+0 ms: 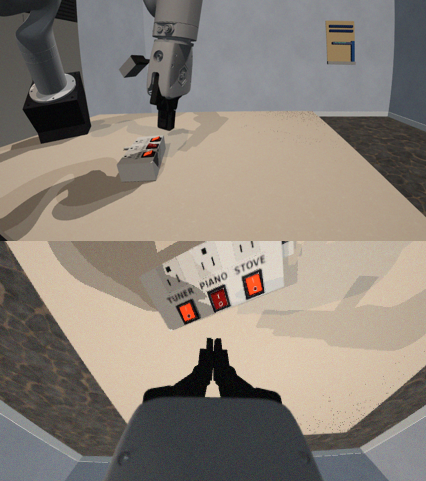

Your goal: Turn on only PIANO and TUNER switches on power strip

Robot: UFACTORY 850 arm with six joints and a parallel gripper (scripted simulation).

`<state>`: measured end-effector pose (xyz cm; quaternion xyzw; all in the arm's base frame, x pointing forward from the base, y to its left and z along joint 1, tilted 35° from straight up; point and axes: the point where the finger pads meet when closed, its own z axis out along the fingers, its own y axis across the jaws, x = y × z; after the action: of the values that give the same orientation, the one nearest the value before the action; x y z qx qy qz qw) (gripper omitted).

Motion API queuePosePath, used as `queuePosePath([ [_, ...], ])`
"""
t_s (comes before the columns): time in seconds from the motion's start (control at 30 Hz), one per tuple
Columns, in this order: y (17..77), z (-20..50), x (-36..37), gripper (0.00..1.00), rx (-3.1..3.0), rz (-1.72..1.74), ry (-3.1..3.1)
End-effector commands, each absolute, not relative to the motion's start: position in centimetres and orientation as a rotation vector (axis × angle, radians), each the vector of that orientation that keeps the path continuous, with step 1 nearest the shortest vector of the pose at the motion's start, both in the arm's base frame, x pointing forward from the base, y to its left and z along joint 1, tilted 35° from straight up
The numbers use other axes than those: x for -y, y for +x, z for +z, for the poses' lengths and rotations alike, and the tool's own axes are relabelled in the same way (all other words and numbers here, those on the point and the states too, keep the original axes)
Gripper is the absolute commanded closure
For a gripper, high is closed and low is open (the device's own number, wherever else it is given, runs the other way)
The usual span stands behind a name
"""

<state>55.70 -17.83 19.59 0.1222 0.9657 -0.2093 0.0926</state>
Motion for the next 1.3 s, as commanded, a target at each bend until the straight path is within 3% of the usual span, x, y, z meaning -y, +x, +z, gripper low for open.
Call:
queuePosePath([
  [0.0,56.2,19.0,17.9,1.00,-2.925,-0.619,0.290],
  [1.27,57.3,16.8,17.9,1.00,-3.034,-0.613,0.069],
])
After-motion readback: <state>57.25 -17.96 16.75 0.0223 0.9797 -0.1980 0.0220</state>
